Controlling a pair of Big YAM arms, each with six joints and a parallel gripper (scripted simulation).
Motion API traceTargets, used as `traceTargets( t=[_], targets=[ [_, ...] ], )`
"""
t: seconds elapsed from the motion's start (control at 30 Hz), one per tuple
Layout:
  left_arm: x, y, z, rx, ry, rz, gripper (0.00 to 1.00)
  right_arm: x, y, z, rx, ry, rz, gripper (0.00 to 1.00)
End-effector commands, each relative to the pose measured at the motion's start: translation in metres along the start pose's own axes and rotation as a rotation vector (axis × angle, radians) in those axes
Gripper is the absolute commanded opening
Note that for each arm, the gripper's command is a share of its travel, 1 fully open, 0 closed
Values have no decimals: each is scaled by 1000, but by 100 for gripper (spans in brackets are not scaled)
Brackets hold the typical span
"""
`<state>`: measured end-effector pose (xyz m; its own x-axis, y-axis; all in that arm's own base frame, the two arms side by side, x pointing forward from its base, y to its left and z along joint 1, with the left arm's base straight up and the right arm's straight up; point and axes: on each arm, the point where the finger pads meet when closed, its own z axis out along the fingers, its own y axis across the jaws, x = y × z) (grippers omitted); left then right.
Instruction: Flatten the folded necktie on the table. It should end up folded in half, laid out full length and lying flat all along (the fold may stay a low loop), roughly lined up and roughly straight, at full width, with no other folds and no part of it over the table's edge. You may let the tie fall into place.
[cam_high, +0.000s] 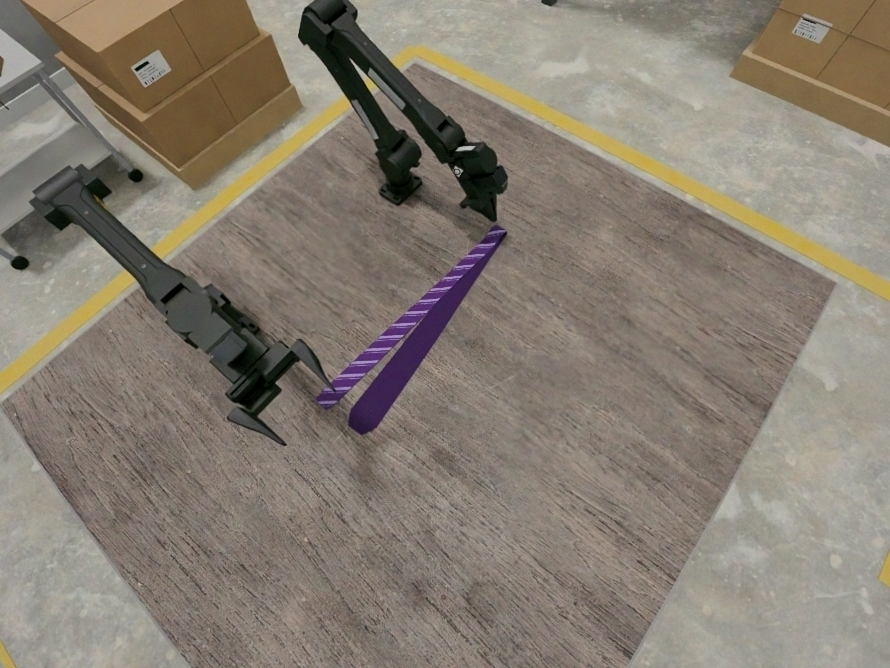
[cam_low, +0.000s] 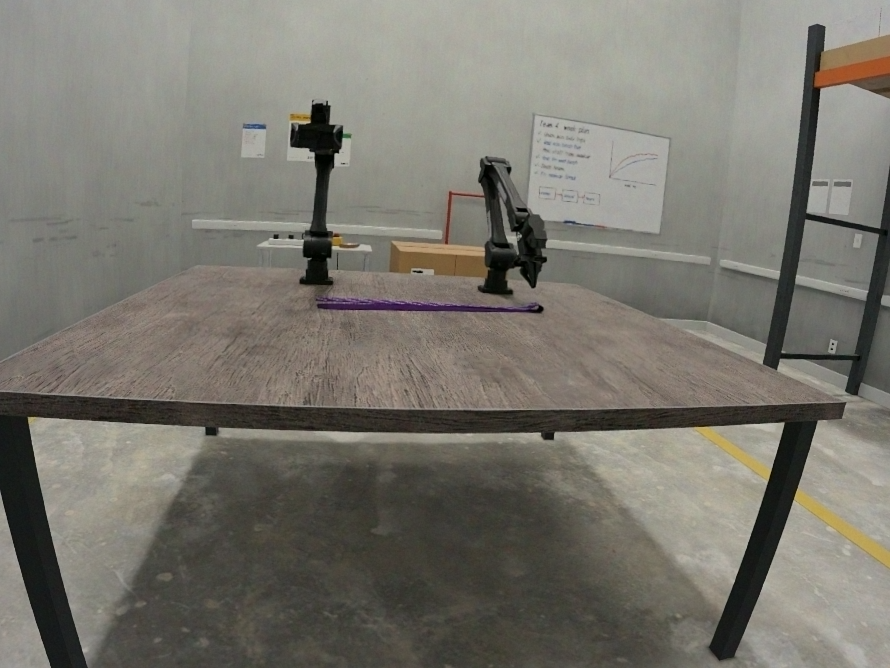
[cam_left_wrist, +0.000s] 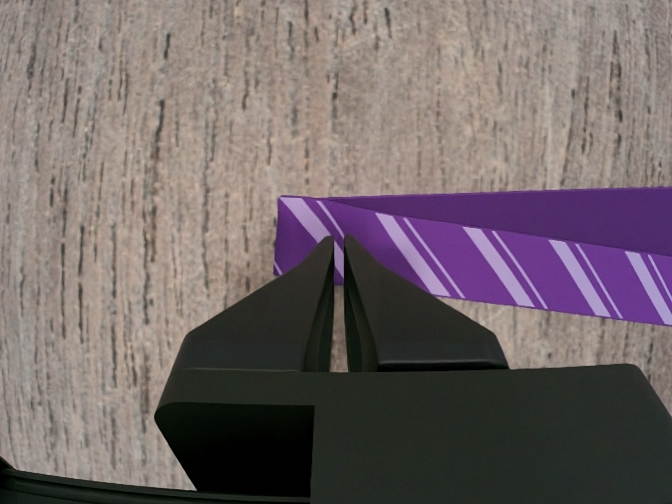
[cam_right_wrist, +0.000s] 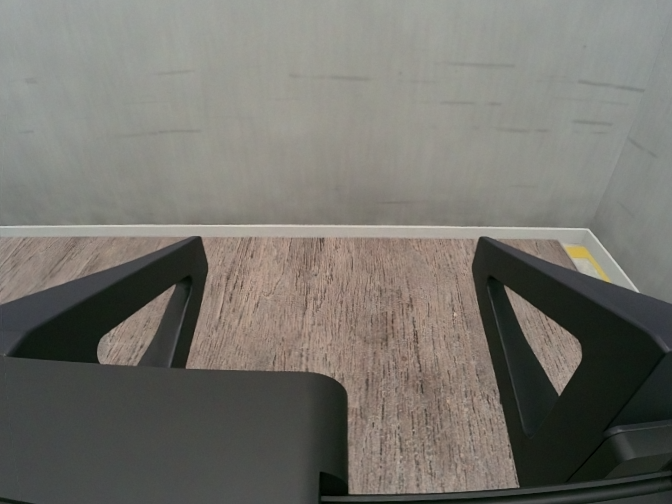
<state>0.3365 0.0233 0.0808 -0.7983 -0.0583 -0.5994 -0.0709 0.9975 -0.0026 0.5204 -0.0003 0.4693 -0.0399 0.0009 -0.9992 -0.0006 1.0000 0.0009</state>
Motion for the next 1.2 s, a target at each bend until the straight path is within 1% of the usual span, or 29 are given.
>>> traceTargets(
  t=[0.0, 0.73, 1.17],
  targets=[
    [-37, 2, -7, 0, -55, 4, 4, -12, 0, 0, 0, -19, 0, 100],
    [-35, 2, -7, 0, -55, 4, 4, -12, 0, 0, 0, -19, 0, 100],
    [-20, 1, -7, 0, -55, 4, 4, -12, 0, 0, 0, -19, 0, 100]
  ],
)
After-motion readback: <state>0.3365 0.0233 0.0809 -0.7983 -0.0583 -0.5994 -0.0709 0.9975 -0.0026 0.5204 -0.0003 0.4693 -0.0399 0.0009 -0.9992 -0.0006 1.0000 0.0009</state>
